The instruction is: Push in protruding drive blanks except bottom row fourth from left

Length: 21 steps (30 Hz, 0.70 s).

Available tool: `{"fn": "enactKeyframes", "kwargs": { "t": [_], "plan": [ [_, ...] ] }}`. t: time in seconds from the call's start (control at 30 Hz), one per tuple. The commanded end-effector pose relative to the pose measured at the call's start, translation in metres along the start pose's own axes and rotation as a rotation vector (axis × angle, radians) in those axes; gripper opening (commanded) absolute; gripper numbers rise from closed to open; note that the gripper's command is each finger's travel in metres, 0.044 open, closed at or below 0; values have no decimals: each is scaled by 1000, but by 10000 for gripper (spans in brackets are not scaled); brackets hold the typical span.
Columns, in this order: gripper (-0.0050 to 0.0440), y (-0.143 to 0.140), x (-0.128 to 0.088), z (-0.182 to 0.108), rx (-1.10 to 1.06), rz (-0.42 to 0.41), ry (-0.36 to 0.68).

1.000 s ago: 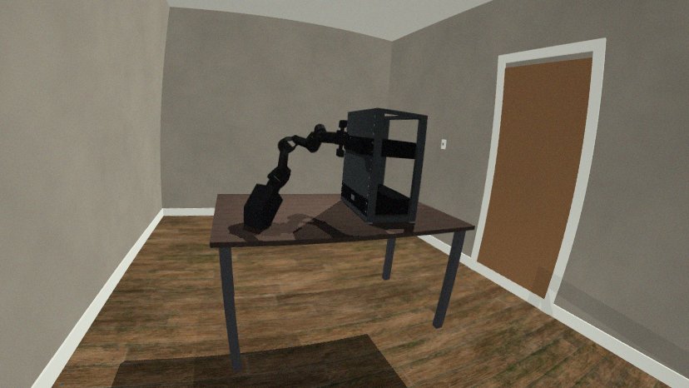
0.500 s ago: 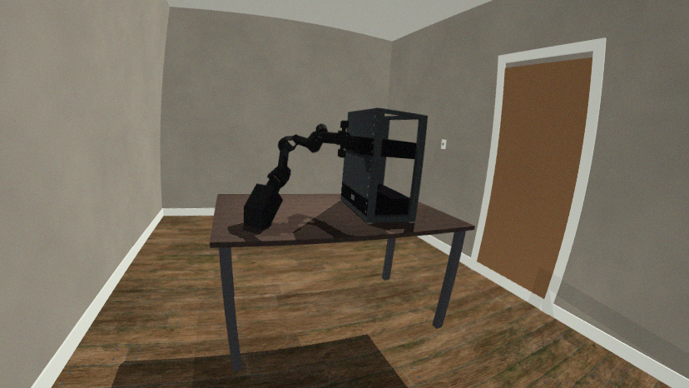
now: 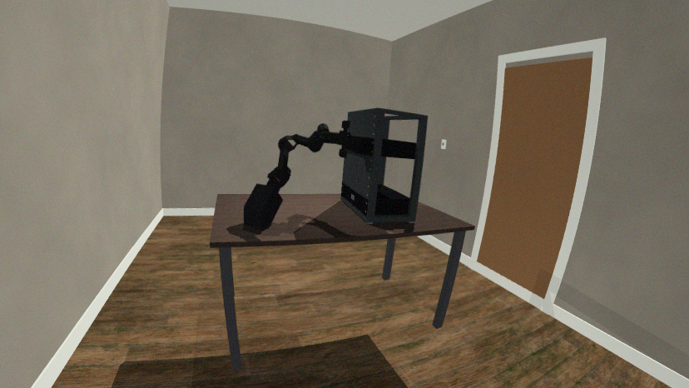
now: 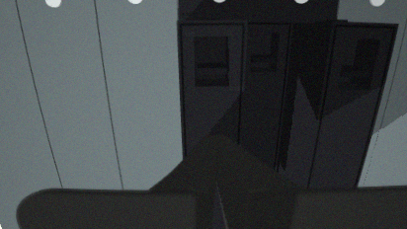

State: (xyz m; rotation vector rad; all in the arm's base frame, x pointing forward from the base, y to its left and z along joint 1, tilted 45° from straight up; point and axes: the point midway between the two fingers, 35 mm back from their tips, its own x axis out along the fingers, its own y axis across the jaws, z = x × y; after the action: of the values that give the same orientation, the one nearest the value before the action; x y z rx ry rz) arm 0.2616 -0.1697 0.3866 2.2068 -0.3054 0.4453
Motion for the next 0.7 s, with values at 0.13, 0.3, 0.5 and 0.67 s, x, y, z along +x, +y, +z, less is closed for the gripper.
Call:
{"fn": "enactKeyframes", "kwargs": {
  "t": [0.13,0.3,0.5,0.67],
  "plan": [
    [0,7,7,-5,-15,12,14],
    [0,8,15,-6,-15,12,14],
    [0,8,17,-7,-15,12,14],
    [0,8,17,-7,-15,12,14]
  ]
}}
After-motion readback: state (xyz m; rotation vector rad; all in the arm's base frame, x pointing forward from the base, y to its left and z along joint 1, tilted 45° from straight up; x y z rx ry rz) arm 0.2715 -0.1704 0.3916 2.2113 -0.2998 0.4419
